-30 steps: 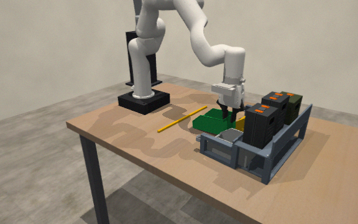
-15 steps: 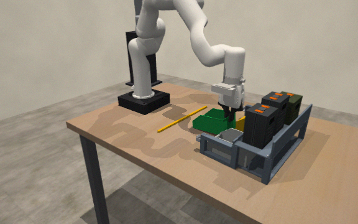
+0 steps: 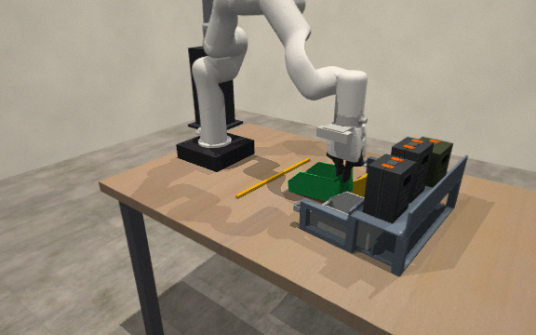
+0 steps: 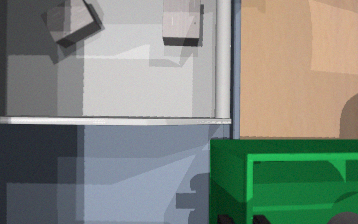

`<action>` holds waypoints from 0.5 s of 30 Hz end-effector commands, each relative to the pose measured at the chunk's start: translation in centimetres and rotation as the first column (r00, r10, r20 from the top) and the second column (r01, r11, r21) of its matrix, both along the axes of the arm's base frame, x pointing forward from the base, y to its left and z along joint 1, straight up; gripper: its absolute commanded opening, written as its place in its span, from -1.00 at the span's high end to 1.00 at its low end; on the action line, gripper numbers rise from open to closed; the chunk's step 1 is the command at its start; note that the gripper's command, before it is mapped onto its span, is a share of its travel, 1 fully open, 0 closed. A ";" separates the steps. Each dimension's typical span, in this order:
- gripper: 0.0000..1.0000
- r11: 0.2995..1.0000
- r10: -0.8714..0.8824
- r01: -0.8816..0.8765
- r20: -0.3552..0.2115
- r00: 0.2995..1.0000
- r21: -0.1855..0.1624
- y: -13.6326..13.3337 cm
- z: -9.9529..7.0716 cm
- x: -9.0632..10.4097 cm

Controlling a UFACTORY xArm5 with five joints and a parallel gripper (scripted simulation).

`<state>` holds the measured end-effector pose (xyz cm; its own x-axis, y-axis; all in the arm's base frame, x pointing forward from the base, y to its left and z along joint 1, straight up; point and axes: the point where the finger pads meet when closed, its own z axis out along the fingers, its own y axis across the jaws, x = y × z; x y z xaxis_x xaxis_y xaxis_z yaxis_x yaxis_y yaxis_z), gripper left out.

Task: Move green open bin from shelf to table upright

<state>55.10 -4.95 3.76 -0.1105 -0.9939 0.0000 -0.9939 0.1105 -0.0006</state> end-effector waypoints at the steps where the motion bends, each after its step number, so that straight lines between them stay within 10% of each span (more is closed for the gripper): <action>1: 0.76 1.000 0.000 0.000 0.005 1.000 0.000 0.0 0.2 0.2; 15: 0.79 1.000 0.000 0.000 0.005 1.000 0.000 0.0 0.2 0.2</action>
